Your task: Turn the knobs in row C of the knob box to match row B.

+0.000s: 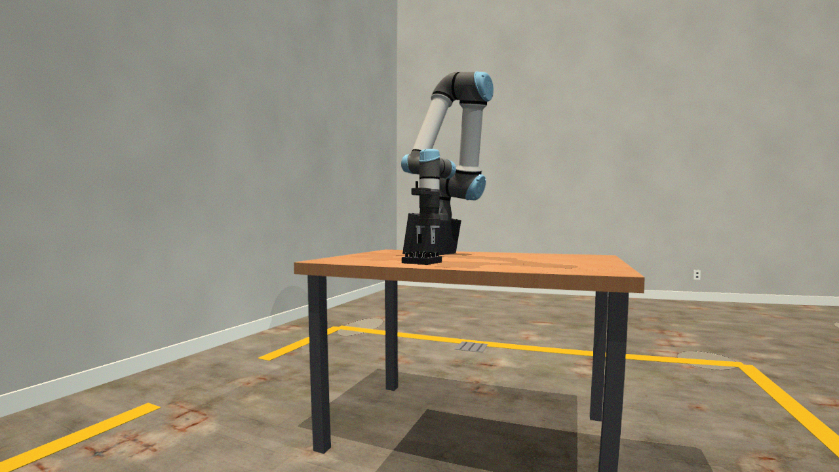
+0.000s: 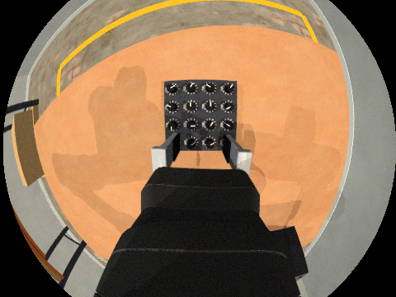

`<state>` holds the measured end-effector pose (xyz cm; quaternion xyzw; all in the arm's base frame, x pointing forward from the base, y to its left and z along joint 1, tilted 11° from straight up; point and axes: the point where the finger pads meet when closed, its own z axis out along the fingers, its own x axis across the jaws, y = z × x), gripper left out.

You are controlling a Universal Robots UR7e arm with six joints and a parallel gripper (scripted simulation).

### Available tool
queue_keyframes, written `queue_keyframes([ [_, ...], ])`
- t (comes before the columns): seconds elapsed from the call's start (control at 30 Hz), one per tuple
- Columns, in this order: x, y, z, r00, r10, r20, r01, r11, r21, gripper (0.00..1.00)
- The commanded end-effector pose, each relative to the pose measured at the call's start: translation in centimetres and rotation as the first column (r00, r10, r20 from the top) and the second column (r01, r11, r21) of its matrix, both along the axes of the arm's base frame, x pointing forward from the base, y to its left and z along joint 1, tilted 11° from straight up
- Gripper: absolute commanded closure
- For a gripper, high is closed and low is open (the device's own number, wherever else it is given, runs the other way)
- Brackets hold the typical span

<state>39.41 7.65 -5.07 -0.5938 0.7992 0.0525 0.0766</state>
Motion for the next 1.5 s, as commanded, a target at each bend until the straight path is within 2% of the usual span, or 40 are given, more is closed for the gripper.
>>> queue_keyframes([
  [0.0, 0.0, 0.0, 0.0, 1.000, 0.000, 0.001, 0.000, 1.000, 0.000, 0.00],
  [0.33, -0.8, 0.2, 0.0, 1.000, 0.000, 0.001, 0.000, 1.000, -0.001, 0.00],
  [0.83, -3.7, 1.0, -0.1, 1.000, 0.000, 0.001, 0.000, 1.000, -0.001, 0.00],
  [1.2, -4.9, 1.3, -0.1, 1.000, 0.000, 0.001, 0.000, 1.000, -0.001, 0.00],
  [1.47, -5.1, 1.4, -0.1, 1.000, 0.000, 0.001, 0.000, 1.000, -0.001, 0.00],
])
